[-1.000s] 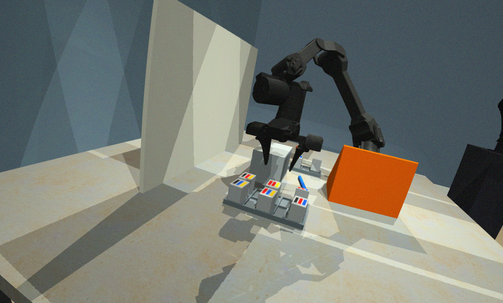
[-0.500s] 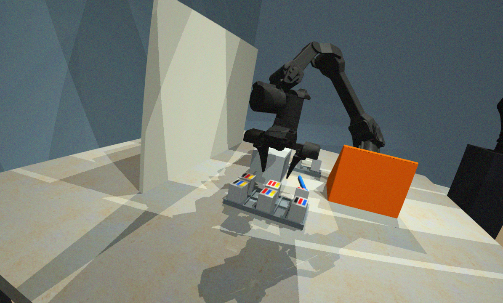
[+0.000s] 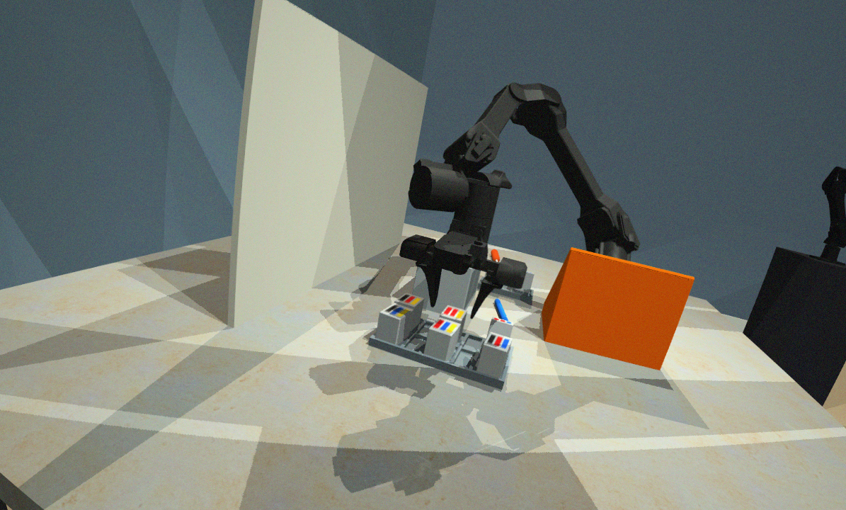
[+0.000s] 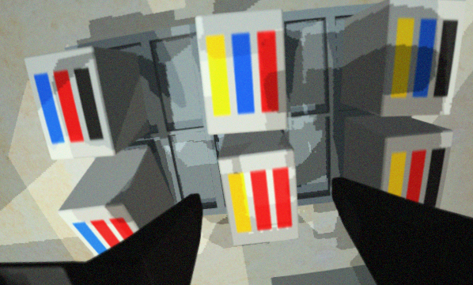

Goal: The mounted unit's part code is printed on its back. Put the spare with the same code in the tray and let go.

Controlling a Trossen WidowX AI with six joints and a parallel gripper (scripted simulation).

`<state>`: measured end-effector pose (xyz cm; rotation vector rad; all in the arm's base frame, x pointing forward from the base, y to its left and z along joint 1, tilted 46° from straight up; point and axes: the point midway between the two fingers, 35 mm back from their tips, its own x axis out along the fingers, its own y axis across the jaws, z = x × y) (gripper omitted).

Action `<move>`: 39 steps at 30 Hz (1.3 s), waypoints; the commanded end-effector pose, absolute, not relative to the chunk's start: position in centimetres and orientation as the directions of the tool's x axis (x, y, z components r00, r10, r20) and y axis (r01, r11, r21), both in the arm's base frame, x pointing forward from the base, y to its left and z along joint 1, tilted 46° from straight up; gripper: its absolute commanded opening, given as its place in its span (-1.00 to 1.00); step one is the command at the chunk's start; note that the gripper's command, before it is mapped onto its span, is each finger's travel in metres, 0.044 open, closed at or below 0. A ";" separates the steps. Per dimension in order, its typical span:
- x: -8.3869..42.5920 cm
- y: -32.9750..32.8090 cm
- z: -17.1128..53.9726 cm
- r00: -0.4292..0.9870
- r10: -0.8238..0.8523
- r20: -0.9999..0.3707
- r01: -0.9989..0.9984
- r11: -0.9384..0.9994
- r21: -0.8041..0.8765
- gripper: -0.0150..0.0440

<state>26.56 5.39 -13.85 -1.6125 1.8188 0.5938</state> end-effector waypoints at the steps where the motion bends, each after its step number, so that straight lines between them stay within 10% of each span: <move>1: 26.3 4.6 -14.4 -0.058 -0.709 -0.703 -0.987 0.147 -0.067 0.53; 29: 25.9 2.5 -16.2 -0.059 -0.712 -0.700 -0.987 0.148 -0.068 0.53; 39: 25.9 2.6 -16.2 -0.061 -0.708 -0.703 -0.986 0.153 -0.069 -0.03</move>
